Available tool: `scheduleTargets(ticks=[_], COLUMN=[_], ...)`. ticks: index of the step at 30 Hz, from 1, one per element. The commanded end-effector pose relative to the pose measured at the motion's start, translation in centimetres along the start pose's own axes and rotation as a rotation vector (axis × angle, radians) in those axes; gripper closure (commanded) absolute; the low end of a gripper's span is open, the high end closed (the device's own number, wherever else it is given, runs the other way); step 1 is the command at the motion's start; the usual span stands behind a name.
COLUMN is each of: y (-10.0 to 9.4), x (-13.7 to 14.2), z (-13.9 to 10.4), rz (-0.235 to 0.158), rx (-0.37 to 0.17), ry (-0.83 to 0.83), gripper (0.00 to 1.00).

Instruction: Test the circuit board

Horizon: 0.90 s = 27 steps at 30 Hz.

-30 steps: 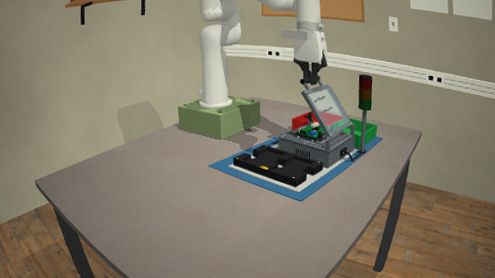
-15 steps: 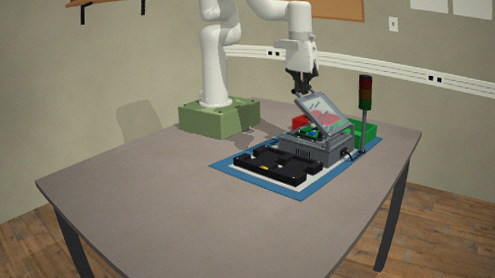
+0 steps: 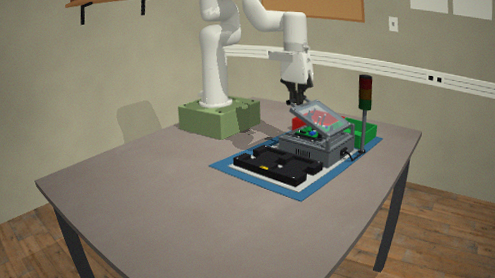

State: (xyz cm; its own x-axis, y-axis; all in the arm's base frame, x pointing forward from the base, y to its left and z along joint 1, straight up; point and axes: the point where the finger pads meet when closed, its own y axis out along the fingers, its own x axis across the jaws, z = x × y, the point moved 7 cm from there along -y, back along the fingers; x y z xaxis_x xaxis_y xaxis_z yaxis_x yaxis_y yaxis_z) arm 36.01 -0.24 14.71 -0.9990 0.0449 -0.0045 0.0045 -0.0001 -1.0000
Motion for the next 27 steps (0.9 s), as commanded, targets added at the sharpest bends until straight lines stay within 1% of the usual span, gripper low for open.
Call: scheduleTargets(ticks=[1,5,7,18,27], y=[0.9,1.8,1.8,3.6,4.4], x=[0.3,0.5,0.5,0.9,1.0], z=[0.0,0.0,0.0,0.0,0.0], rz=[0.002,0.002,0.002,0.002,0.002], rx=[0.000,0.000,0.000,0.000,0.000], ry=[0.000,0.000,0.000,0.000,0.000], gripper=[1.00,1.00,1.00,1.00,1.00])
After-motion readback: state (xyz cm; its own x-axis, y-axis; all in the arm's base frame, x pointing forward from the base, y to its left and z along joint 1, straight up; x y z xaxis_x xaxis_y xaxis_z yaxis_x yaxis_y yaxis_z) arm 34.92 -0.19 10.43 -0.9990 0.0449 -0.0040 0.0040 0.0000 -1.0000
